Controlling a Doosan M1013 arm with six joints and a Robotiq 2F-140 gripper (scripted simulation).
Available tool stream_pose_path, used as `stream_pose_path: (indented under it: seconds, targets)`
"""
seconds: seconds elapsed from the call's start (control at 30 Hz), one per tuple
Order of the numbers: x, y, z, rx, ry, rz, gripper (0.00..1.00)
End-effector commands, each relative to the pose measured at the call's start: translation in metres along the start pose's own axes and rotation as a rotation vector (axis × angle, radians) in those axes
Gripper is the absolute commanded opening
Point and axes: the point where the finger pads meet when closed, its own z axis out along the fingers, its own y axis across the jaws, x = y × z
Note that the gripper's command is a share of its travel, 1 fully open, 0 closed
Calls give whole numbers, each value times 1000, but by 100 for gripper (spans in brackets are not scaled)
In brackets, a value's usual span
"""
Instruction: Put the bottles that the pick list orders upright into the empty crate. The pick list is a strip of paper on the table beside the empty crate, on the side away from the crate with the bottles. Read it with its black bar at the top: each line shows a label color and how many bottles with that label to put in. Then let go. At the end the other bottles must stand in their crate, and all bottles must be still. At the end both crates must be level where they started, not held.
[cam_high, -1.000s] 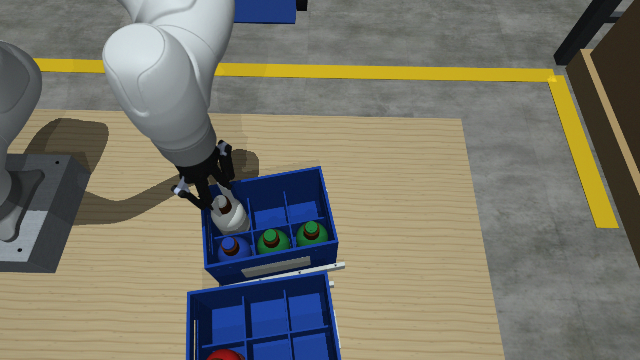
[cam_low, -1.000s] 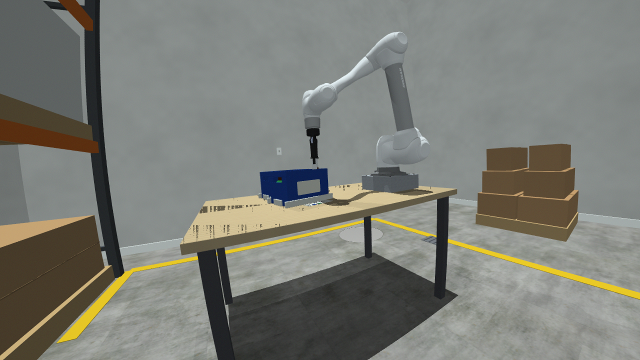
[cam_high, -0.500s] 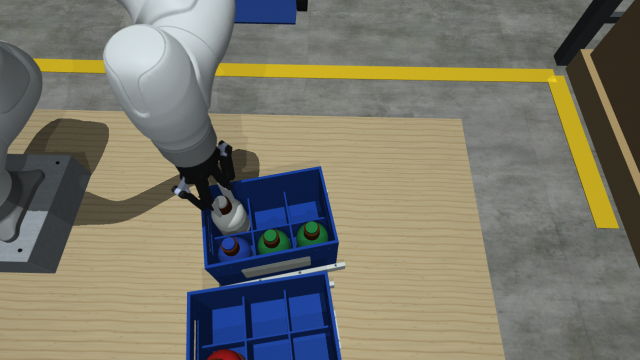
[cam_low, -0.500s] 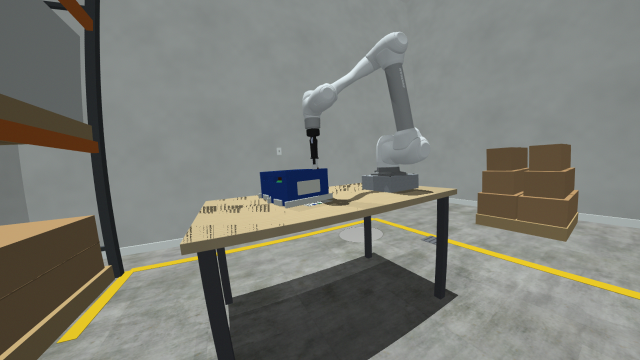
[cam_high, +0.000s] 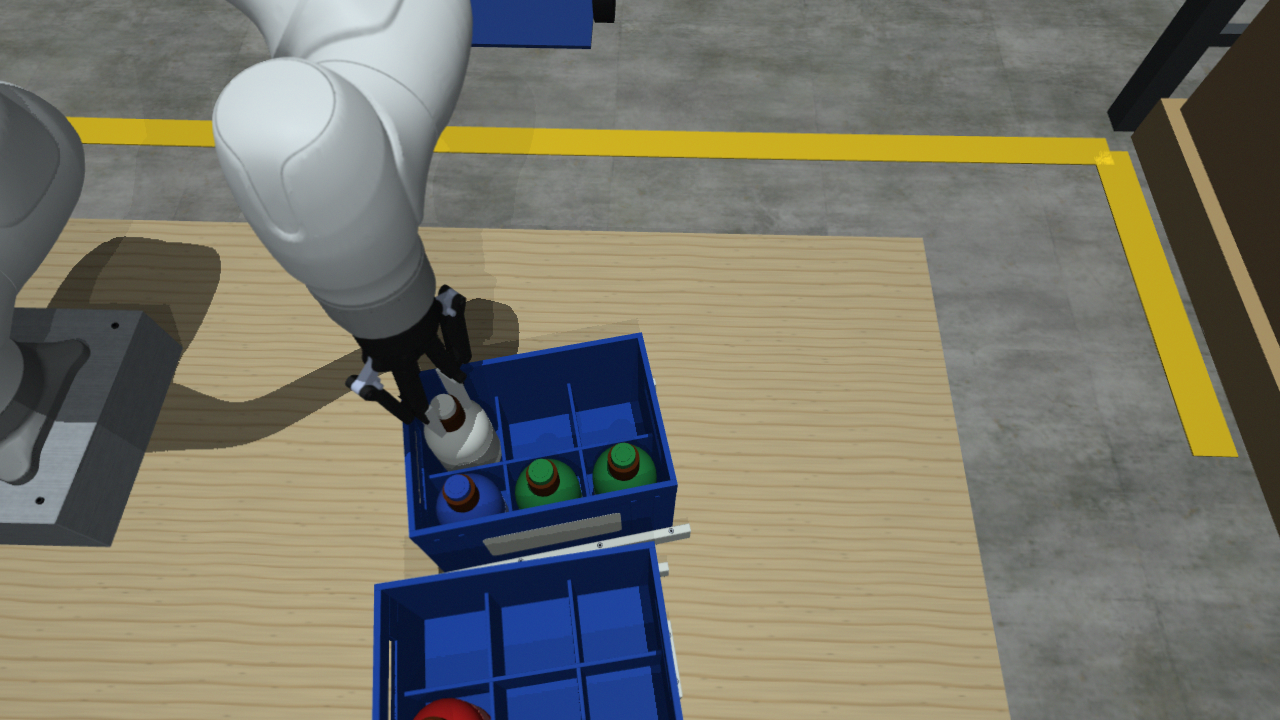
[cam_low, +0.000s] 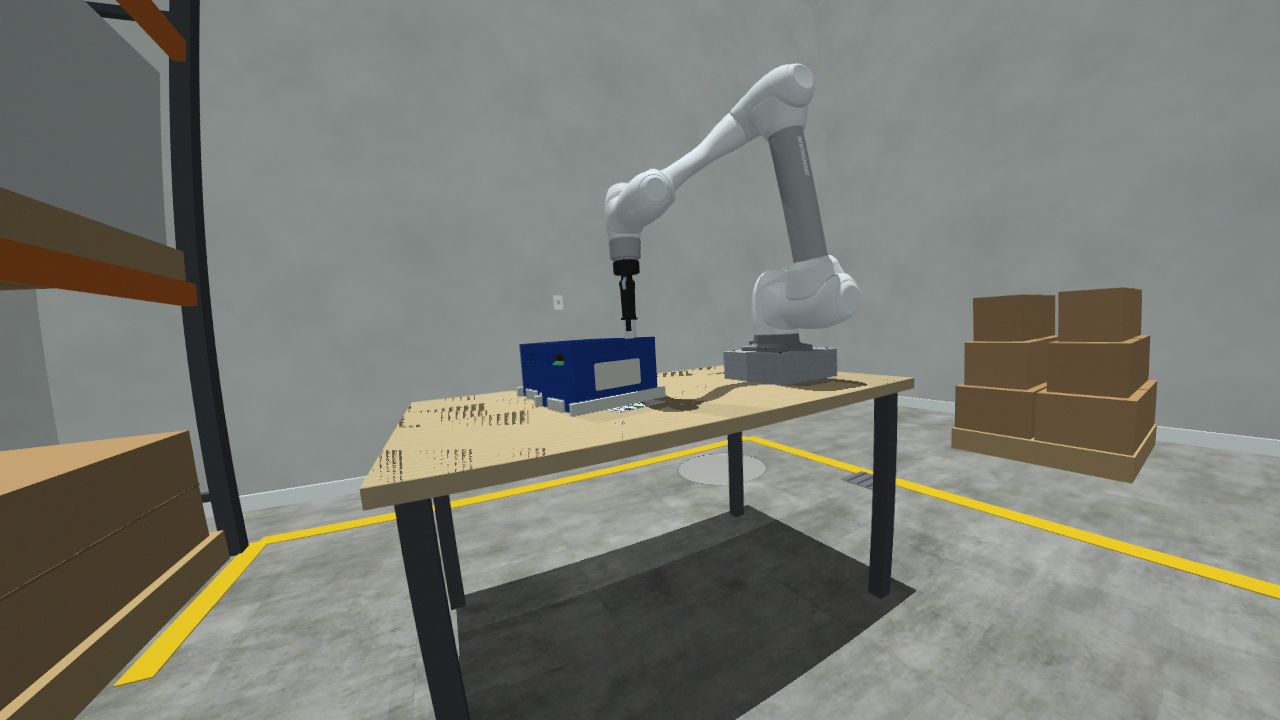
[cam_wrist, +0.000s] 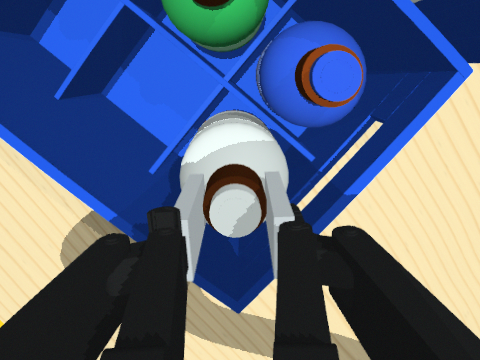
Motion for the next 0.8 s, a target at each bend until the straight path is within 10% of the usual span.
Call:
stream_pose_path:
  seconds: [0.0,0.77]
  targets:
    - [0,0,1,0,0,0,0]
    - [0,0,10,0,0,0,0]
